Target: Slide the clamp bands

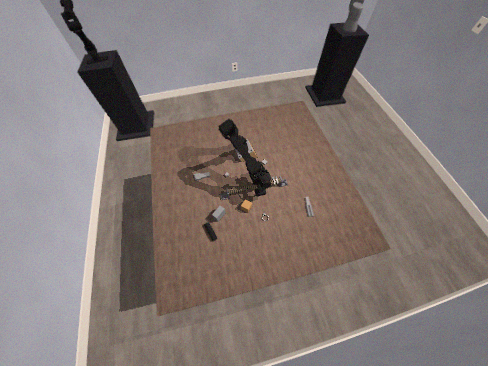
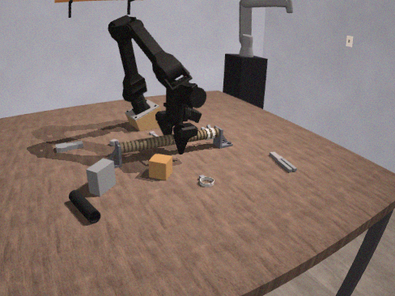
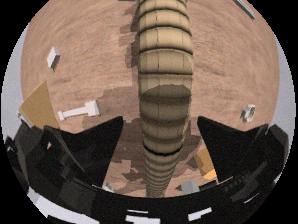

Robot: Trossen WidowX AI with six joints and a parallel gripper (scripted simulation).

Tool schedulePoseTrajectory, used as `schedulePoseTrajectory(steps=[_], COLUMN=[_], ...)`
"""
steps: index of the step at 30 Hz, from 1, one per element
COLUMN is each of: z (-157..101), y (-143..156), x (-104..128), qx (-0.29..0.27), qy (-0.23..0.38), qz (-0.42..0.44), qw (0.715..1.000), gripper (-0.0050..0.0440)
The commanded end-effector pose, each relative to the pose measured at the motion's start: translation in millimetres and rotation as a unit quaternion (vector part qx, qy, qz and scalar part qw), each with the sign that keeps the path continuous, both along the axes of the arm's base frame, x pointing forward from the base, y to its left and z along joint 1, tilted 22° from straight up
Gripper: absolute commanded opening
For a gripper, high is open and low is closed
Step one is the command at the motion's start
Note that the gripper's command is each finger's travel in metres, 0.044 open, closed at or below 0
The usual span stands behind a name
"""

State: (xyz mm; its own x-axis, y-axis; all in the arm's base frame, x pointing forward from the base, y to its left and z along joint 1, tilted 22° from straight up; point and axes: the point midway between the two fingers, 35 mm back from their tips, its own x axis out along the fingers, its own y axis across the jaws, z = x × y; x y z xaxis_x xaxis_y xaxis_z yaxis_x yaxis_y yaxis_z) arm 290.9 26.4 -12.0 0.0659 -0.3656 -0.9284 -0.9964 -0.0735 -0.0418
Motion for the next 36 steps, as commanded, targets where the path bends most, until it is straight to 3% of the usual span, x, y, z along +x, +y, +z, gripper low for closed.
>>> schedulePoseTrajectory(steps=[1, 4, 6, 11, 21, 26, 36], z=[-2.8, -2.8, -2.8, -2.8, -2.8, -2.8, -2.8], y=[-1.2, -1.2, -1.2, -1.2, -1.2, -1.2, -1.2], x=[-1.4, -1.4, -1.4, -1.4, -1.4, -1.4, -1.4], qx=[-0.002, -0.002, -0.002, -0.002, -0.002, -0.002, -0.002], qy=[0.004, 0.004, 0.004, 0.004, 0.004, 0.004, 0.004], qz=[0.001, 0.001, 0.001, 0.001, 0.001, 0.001, 0.001], qw=[1.0, 1.0, 1.0, 1.0, 1.0, 1.0, 1.0], gripper=[0.0392, 0.032, 0.032, 0.02, 0.015, 0.015, 0.0083])
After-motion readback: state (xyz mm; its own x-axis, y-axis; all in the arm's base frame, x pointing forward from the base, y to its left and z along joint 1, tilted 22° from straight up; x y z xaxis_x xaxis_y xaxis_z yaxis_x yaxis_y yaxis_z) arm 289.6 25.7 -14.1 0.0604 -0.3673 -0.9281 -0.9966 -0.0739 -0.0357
